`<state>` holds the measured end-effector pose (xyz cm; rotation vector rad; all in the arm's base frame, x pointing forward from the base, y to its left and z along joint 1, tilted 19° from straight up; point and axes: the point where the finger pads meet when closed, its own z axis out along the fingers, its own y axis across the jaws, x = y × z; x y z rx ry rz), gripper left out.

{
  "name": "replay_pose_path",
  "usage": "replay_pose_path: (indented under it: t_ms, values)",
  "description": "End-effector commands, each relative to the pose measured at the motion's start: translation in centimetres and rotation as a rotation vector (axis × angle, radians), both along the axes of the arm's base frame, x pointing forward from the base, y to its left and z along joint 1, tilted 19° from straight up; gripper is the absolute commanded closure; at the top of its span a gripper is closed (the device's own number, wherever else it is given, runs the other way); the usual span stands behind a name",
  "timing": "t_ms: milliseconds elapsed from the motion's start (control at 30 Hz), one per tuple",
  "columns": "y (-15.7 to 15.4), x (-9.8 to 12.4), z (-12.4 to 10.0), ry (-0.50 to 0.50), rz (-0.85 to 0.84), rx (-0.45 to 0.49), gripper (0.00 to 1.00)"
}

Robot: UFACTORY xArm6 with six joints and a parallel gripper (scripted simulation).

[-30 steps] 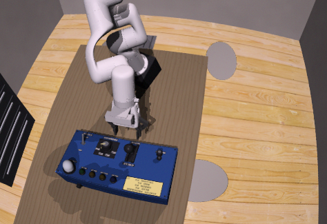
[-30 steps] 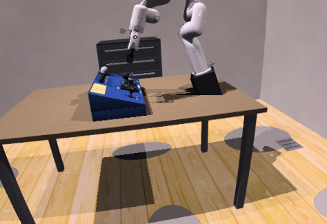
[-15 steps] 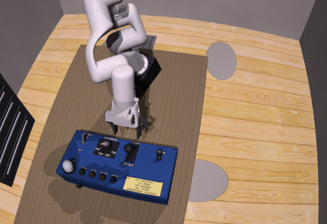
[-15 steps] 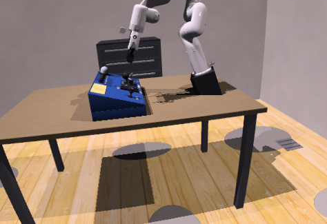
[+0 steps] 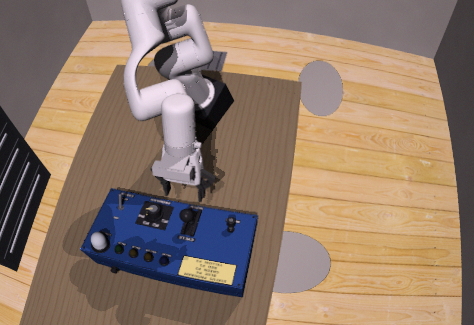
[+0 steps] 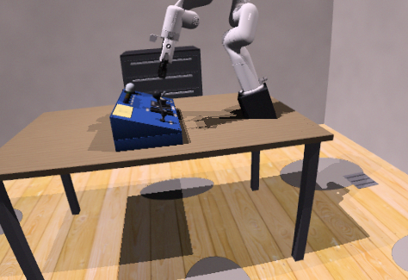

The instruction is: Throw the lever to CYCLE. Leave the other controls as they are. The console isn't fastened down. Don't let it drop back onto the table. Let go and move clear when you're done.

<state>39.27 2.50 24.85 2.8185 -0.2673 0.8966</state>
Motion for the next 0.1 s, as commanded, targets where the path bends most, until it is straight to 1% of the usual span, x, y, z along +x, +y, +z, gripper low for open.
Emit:
replay_pose_path:
  t_ms: [0, 67]
  values:
    - [0.03, 0.08, 0.17, -0.004, 0.000, 0.001, 0.00]
    - [0.03, 0.08, 0.17, -0.004, 0.000, 0.001, 0.00]
